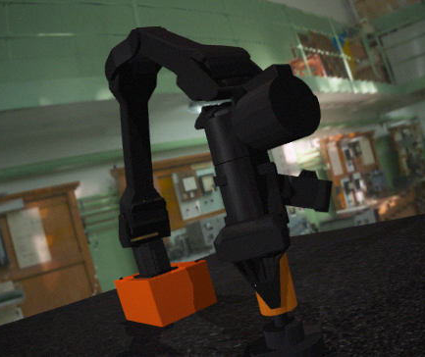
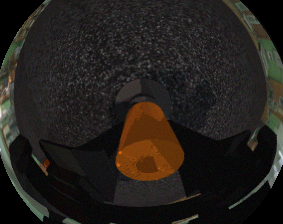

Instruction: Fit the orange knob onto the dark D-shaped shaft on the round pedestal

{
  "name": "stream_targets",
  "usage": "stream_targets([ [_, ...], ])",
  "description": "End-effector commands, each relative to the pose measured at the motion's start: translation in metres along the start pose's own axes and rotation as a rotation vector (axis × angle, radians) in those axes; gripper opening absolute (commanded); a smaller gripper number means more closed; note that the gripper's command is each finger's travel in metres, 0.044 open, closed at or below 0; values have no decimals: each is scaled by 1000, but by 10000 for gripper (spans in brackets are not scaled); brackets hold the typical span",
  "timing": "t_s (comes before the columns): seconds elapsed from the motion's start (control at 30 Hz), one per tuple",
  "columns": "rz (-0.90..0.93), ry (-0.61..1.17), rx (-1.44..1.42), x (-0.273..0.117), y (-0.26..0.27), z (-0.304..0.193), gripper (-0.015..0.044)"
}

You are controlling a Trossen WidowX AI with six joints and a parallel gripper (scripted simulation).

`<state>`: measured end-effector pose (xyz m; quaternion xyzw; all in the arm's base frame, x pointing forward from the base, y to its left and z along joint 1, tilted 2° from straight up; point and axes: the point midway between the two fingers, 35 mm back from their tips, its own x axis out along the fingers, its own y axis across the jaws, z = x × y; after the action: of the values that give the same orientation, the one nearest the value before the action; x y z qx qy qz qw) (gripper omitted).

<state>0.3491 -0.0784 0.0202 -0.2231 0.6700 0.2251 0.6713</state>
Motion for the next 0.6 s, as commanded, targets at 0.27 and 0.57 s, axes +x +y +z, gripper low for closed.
stream_targets([
  [0.27,-5,-1,-105,-4,5,-4,0],
  [0.57,-5,-2,-105,-1,3,-3,0],
])
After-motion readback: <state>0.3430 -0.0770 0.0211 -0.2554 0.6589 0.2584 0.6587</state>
